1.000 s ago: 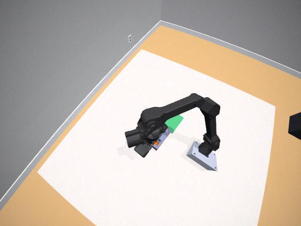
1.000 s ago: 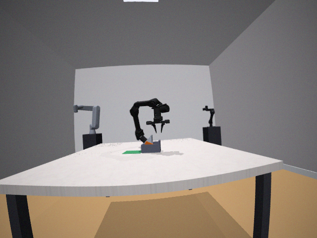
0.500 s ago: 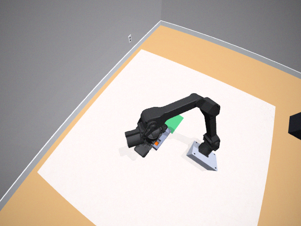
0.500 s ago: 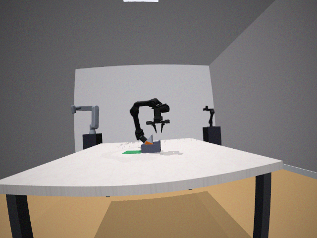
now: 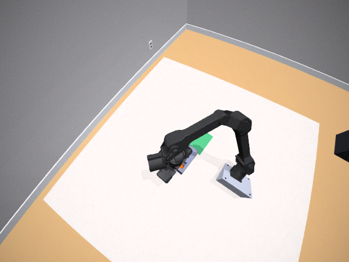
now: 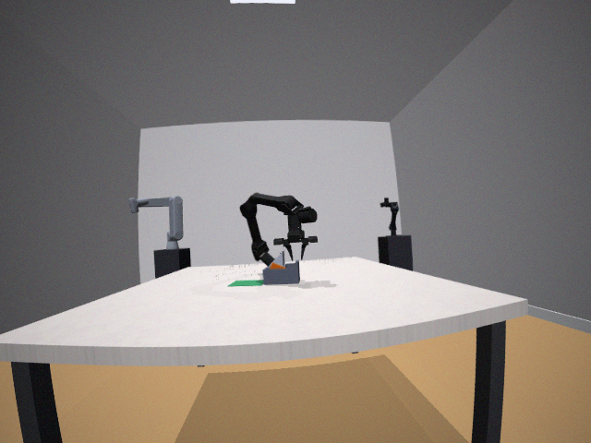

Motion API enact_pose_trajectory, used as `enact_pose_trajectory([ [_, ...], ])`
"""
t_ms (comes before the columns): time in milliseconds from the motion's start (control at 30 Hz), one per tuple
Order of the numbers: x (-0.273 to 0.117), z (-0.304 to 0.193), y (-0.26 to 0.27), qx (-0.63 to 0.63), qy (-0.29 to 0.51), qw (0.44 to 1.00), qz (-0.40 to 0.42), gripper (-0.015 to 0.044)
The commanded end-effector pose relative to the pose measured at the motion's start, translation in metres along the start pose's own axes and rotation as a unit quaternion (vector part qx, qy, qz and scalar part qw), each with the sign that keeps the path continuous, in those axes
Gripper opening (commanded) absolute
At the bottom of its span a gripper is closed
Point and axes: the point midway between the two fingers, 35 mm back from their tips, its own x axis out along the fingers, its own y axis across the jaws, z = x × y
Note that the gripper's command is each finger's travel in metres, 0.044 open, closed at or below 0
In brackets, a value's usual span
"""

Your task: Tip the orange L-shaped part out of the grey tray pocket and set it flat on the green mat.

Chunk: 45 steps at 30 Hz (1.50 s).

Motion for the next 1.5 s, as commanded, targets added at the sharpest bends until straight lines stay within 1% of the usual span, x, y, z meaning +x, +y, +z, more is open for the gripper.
enact_pose_trajectory([
  [0, 0.022, -0.002, -0.005, -0.002, 0.006, 1.0, -0.006, 0.018],
  [233, 0.026, -0.002, -0.005, -0.002, 0.006, 1.0, -0.006, 0.018],
  [900, 0.058, -0.002, -0.005, -0.001, 0.006, 1.0, -0.007, 0.018],
  [1467, 0.054, -0.002, -0.003, 0.002, 0.003, 1.0, -0.002, 0.018],
])
